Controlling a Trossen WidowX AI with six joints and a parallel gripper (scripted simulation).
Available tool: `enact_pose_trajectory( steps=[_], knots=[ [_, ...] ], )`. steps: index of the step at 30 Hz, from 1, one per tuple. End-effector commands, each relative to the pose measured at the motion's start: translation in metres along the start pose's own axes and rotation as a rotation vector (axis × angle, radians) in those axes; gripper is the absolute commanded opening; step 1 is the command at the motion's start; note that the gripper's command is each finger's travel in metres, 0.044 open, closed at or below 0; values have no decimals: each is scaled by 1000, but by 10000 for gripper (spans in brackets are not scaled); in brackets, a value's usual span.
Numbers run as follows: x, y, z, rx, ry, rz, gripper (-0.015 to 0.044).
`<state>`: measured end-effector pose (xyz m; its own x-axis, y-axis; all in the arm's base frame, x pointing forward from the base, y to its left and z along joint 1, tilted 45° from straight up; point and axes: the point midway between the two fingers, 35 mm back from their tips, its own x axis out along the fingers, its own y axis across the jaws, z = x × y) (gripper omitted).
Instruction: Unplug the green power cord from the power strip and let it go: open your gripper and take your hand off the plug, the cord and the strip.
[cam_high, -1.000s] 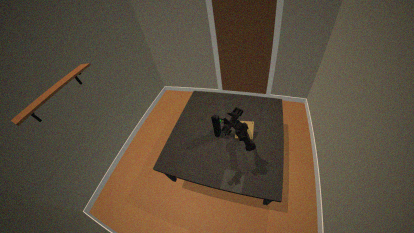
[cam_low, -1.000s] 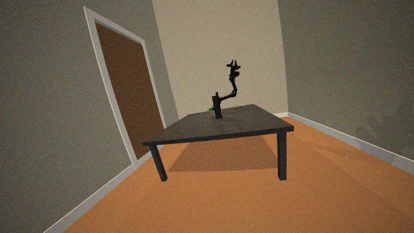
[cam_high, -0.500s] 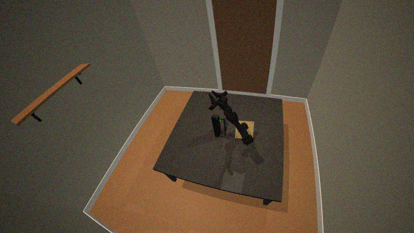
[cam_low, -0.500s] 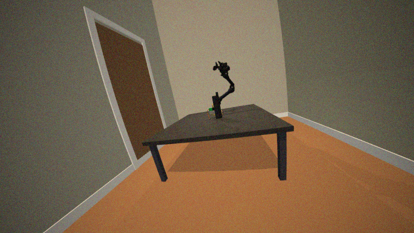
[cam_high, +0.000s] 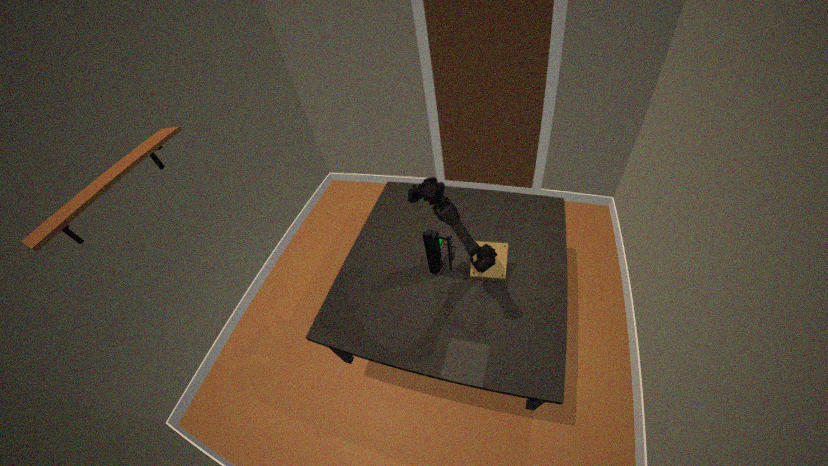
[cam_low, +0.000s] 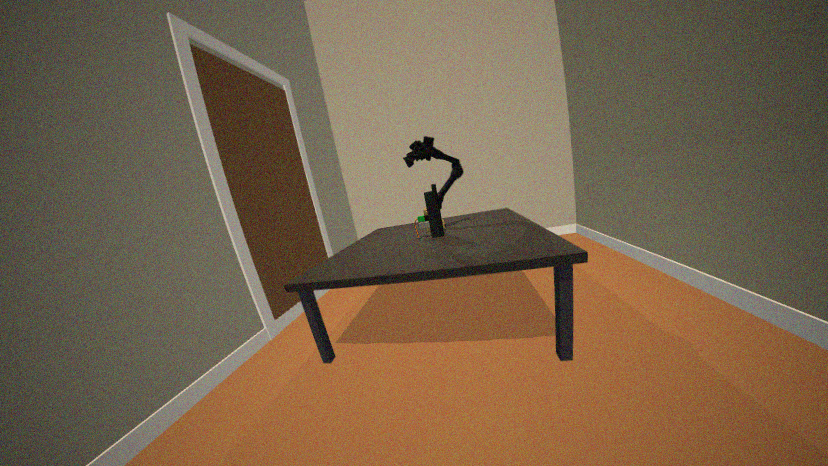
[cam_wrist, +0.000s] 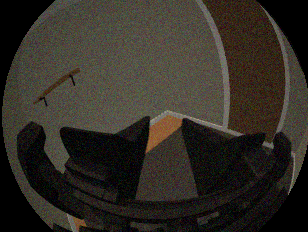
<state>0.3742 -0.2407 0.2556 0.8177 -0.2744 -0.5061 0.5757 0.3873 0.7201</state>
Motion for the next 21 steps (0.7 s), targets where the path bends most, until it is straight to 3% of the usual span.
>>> enact_pose_trajectory(
  steps=[1, 10, 21],
  knots=[
    [32, -37, -48, 76, 200, -122, 160],
    [58, -118, -167, 270, 658, -448, 160],
    [12, -186, -293, 561, 1167, -956, 160]
  ],
)
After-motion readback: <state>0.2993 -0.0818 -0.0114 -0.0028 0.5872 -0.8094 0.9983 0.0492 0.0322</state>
